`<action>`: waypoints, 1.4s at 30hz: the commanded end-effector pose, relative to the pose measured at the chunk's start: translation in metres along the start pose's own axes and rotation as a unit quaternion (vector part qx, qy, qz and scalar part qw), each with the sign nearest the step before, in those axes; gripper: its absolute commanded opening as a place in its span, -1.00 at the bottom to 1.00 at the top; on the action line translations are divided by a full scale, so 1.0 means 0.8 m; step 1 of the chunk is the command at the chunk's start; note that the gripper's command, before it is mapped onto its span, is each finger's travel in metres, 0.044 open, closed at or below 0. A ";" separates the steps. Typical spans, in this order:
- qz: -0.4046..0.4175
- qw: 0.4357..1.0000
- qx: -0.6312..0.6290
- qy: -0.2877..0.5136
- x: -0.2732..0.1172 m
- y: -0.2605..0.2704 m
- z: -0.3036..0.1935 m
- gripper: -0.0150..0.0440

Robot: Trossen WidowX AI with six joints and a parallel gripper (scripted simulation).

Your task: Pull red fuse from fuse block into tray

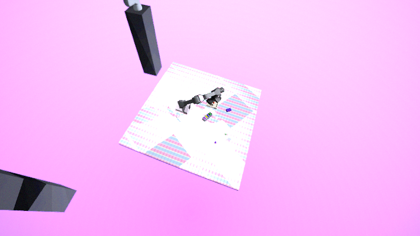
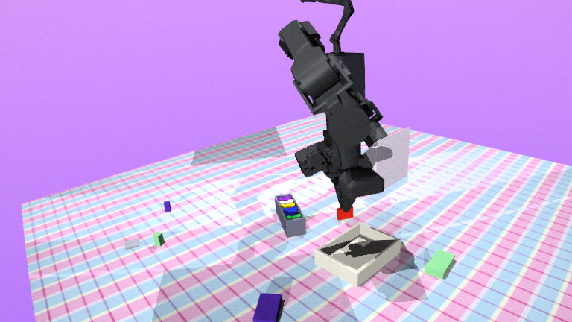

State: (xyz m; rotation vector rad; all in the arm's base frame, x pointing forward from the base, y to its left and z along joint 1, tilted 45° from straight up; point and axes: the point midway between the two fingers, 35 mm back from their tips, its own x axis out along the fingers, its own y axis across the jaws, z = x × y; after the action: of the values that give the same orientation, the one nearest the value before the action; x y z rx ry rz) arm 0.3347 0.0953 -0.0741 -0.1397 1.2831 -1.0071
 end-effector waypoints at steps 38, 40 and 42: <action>0.002 1.000 0.009 0.000 0.048 0.029 -0.023 -0.14; 0.002 1.000 0.009 0.000 0.048 0.029 -0.023 0.04; 0.002 1.000 0.009 0.000 0.048 0.029 -0.023 0.22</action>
State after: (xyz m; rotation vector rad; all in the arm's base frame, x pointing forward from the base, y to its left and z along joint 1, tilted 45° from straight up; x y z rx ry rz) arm 0.3298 0.0901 -0.1224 -0.1224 1.2740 -1.0149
